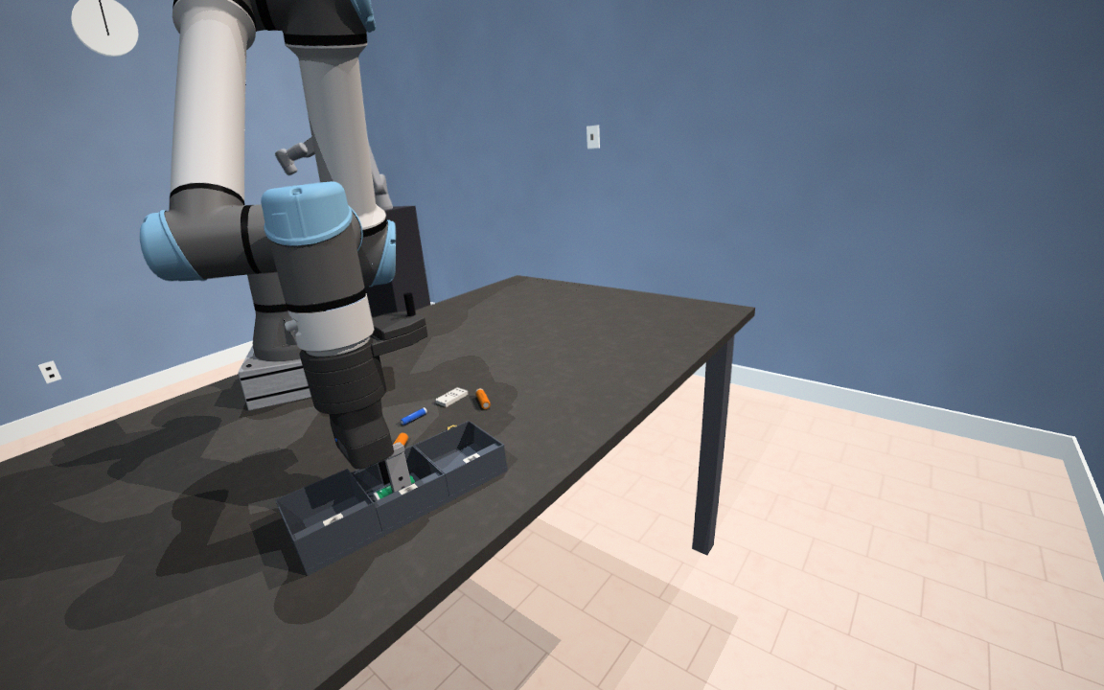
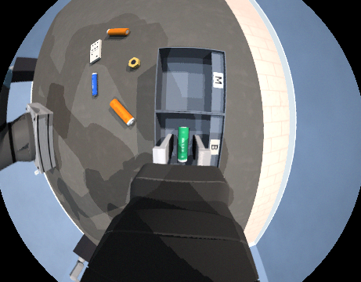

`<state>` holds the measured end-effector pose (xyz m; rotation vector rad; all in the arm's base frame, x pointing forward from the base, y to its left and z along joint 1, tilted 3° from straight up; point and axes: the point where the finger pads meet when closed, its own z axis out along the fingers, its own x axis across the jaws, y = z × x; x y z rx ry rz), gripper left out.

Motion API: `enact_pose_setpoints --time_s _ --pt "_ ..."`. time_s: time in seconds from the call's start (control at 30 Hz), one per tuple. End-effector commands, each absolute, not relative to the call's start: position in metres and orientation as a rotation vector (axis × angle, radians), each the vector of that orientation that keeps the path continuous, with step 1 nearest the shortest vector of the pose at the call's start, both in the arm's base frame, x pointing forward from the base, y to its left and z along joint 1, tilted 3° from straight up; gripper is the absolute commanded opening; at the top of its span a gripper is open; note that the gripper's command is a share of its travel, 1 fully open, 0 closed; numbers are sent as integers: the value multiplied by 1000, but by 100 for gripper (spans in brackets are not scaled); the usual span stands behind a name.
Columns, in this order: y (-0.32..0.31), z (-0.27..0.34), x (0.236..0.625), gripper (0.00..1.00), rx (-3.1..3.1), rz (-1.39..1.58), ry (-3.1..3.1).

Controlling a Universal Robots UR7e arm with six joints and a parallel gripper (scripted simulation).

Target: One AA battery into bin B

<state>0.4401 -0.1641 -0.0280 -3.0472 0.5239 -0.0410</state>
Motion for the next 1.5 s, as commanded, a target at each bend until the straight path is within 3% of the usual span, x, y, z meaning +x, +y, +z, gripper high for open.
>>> enact_pose_setpoints --time_s 0.0,1.2,1.23,1.47 --pt "-165 -25 440 60 -3048 -43 524" --pt "-167 24 438 60 -3048 -43 524" --pt "-167 28 438 100 -3048 -43 524" --pt "-168 52 437 100 -3048 -43 524"
